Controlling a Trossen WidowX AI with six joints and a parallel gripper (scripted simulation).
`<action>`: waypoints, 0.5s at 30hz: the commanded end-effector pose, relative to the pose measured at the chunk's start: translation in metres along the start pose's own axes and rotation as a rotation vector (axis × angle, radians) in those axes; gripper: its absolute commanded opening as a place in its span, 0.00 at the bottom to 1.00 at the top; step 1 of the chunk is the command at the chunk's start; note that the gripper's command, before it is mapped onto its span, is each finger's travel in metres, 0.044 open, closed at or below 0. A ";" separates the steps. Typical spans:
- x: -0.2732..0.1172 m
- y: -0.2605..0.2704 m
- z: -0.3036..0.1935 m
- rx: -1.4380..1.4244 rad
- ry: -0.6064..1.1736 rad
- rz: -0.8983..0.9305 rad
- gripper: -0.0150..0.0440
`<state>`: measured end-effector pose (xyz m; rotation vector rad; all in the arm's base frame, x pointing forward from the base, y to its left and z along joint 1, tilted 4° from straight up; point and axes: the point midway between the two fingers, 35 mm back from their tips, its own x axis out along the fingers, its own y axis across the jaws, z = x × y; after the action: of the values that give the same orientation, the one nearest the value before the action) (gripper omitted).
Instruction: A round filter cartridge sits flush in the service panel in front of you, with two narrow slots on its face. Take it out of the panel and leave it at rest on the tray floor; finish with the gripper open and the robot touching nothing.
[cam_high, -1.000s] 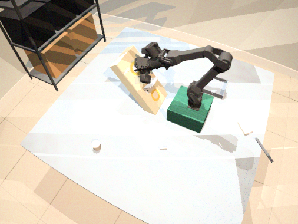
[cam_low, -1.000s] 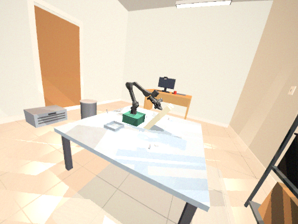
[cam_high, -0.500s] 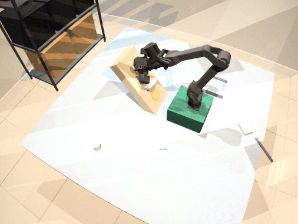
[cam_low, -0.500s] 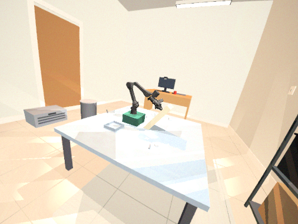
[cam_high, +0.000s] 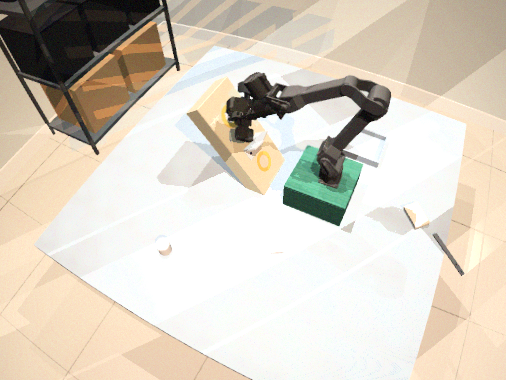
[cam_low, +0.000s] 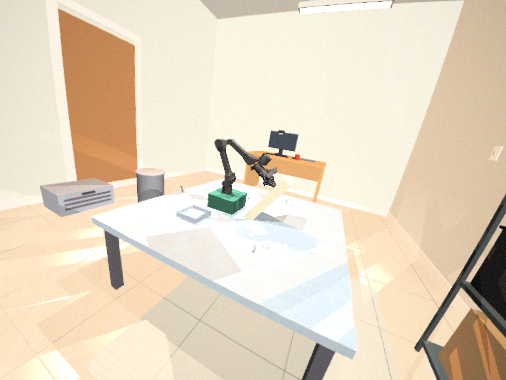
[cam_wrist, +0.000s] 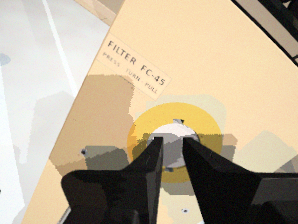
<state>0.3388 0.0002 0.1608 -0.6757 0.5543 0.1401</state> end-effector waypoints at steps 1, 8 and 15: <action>0.000 0.000 0.000 0.000 0.001 -0.001 0.34; 0.000 0.000 0.000 0.005 0.001 -0.002 0.25; 0.002 -0.001 -0.001 0.198 0.004 -0.003 0.25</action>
<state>0.3389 -0.0001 0.1606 -0.5597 0.5587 0.1053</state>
